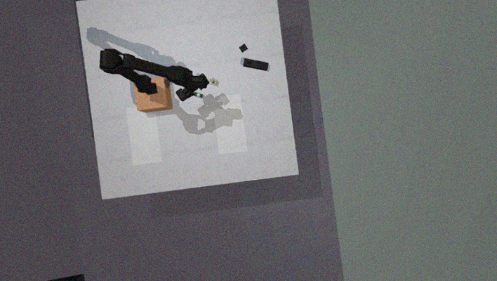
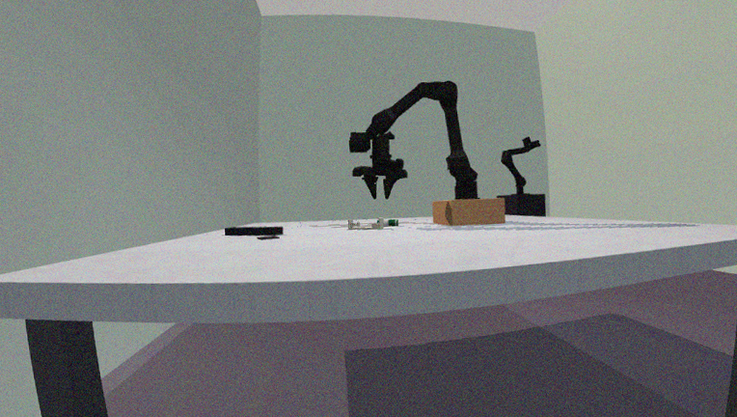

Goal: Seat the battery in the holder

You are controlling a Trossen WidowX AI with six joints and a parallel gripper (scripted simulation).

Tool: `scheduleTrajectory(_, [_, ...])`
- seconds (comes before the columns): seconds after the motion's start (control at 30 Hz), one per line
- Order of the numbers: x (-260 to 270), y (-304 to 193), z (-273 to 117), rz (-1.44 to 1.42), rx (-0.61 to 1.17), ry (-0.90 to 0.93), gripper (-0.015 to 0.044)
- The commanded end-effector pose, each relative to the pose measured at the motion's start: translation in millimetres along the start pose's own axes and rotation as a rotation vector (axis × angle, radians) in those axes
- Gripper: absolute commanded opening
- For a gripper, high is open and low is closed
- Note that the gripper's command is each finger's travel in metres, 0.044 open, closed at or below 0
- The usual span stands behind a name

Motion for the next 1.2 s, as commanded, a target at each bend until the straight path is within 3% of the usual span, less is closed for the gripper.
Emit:
scheduleTrajectory(0.0, [15.9,11.9,37.2,-0.719,-0.024,0.022,0.0231])
scheduleTrajectory(0.67, [15.9,11.9,37.4,-0.719,-0.024,0.022,0.0231])
scheduleTrajectory(1.17, [15.7,11.7,61.1,-0.719,-0.024,0.022,0.0231])
Point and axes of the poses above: the point midway between the two fingers, 35 mm back from their tips, its own z axis out along the fingers, its own x axis across the jaws, y = z × x, the point moved 6 cm from there along -z, back along the fingers, and after that the axes turned 6 degrees about z, right-handed, at the moved point
